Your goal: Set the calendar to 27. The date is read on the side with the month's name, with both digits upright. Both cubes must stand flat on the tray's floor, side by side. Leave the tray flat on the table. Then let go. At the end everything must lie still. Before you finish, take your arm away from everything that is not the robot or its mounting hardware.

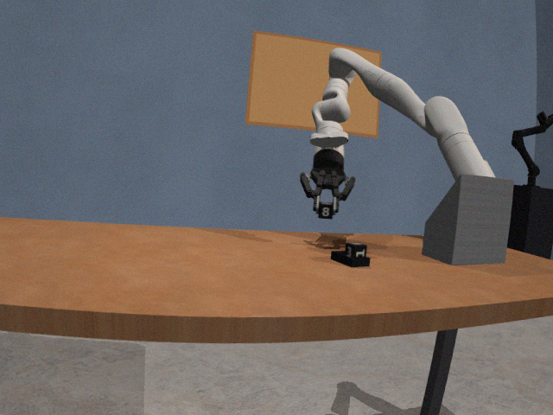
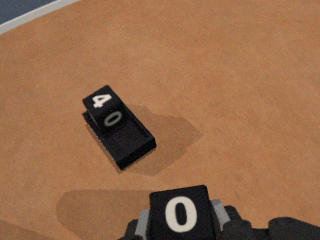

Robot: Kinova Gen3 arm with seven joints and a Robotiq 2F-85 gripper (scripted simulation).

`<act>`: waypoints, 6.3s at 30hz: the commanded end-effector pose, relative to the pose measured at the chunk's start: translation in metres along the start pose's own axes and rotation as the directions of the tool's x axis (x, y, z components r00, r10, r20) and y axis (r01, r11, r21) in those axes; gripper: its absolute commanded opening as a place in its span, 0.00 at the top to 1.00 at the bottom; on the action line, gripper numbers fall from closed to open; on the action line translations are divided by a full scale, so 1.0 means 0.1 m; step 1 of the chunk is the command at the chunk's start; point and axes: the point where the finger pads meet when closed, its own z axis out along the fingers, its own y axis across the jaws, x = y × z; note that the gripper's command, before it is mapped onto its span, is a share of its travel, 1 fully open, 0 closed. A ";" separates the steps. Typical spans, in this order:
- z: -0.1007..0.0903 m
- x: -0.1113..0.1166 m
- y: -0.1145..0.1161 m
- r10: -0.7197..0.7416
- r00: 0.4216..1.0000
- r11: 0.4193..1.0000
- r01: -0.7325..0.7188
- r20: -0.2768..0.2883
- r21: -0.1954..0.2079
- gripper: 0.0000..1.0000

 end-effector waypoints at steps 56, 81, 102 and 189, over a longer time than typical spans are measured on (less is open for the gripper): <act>0.03 -0.18 0.07 0.025 0.995 0.999 -0.028 -0.102 -0.028 0.72; 0.33 -0.42 0.07 0.025 0.995 0.999 -0.028 -0.102 -0.028 0.72; 0.45 -0.52 0.07 0.025 0.995 0.999 -0.028 -0.102 -0.027 0.72; 0.49 -0.56 0.07 0.025 0.995 0.999 -0.028 -0.102 -0.027 0.72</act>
